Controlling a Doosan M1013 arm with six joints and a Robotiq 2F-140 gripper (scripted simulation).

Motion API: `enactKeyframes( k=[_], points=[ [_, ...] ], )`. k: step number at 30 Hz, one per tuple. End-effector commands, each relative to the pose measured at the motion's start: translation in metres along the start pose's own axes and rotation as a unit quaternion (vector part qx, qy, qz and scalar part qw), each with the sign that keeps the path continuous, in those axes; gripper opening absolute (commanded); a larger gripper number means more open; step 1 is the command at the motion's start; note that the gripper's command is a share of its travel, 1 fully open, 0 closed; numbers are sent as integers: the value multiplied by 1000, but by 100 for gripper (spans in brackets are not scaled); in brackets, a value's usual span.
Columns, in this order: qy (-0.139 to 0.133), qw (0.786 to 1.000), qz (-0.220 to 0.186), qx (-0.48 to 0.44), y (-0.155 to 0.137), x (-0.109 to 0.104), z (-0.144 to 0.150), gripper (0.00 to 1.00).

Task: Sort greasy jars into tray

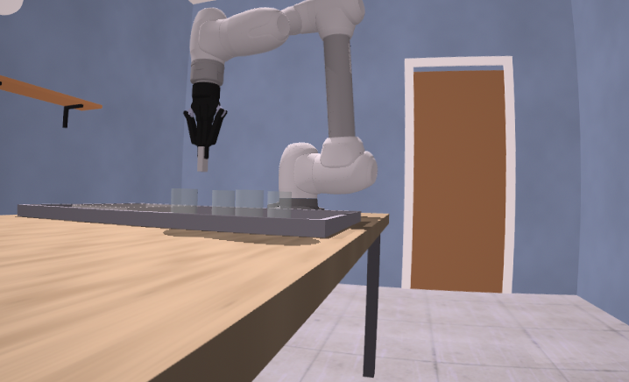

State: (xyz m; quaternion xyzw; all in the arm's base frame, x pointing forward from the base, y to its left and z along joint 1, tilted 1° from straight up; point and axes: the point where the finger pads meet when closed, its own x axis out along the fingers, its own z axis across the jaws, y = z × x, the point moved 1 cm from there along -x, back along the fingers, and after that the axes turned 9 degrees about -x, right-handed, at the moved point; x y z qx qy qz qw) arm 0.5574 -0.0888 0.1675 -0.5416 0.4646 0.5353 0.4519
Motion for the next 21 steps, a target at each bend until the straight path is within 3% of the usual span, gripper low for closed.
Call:
enactKeyframes(
  k=[1,21],
  points=[
    [-1,1000,-3,-2,-6,-8,15,0],
    [-1,1000,-3,-2,-34,-9,156,0]
  ],
)
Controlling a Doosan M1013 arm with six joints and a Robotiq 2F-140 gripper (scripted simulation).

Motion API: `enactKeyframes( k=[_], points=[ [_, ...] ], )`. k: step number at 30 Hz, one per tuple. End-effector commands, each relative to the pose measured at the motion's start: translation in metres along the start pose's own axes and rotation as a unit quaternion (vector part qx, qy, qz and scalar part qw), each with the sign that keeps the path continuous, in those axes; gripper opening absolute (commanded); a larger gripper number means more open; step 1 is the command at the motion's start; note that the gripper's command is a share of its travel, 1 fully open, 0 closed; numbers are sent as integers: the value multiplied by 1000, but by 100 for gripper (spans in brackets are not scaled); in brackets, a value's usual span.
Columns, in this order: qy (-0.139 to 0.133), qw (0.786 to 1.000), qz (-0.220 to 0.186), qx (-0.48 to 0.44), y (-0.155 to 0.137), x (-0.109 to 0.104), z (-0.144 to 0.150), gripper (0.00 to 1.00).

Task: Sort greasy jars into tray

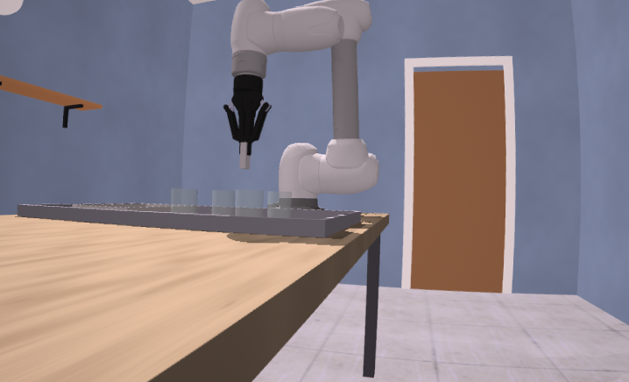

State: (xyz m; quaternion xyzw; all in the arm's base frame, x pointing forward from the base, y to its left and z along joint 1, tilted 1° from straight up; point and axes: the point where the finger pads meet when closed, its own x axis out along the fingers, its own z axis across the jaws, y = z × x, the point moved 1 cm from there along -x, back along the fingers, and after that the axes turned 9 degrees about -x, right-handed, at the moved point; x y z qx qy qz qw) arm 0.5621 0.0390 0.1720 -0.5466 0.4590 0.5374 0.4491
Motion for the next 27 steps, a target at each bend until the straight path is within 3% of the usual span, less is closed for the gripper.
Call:
enactKeyframes(
  k=[1,6,21,27],
  points=[
    [-1,1000,0,5,-11,-2,39,0],
    [-1,1000,0,5,-13,-2,47,0],
    [-1,1000,0,5,-13,70,47,0],
    [-1,1000,0,5,-13,74,47,0]
  ],
)
